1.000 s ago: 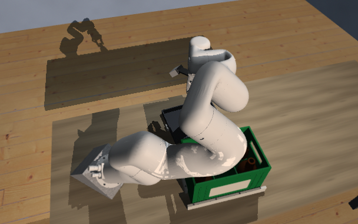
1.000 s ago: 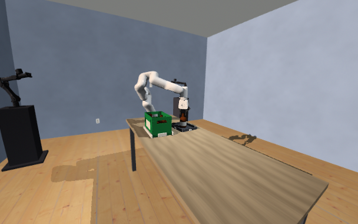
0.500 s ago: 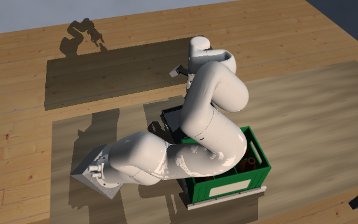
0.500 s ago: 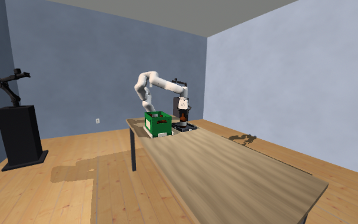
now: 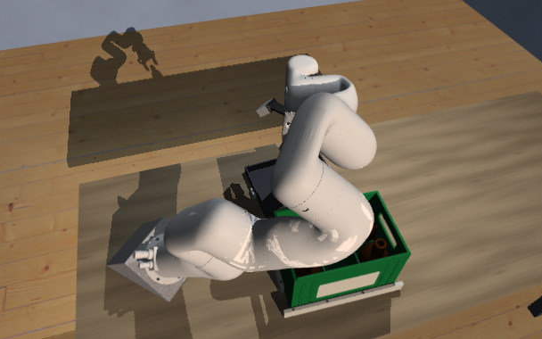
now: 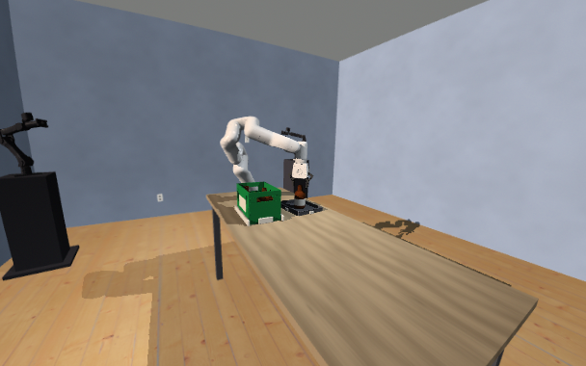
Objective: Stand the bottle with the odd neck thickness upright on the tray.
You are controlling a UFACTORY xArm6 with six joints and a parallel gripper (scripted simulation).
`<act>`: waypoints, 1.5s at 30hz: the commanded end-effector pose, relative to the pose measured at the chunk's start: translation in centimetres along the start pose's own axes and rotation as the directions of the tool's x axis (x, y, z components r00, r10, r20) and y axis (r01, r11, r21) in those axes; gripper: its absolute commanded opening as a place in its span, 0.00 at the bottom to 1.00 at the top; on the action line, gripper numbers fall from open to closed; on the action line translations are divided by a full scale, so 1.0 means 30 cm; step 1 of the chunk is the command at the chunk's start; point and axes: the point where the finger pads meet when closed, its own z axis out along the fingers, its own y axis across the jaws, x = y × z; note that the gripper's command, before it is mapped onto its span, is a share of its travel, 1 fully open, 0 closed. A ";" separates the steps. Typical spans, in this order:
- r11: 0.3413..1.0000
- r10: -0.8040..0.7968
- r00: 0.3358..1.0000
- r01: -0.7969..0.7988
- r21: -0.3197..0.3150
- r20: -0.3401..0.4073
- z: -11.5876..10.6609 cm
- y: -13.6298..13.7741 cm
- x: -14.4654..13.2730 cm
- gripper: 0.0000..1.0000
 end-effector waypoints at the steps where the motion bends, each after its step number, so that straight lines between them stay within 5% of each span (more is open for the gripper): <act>1: 1.000 0.001 1.000 -0.001 -0.003 -0.001 -0.004 0.003 0.000 1.00; 27: 1.000 0.001 1.000 -0.001 -0.003 -0.001 -0.025 0.003 0.000 1.00; 45: 1.000 0.001 1.000 -0.001 -0.003 -0.001 -0.140 0.003 0.000 1.00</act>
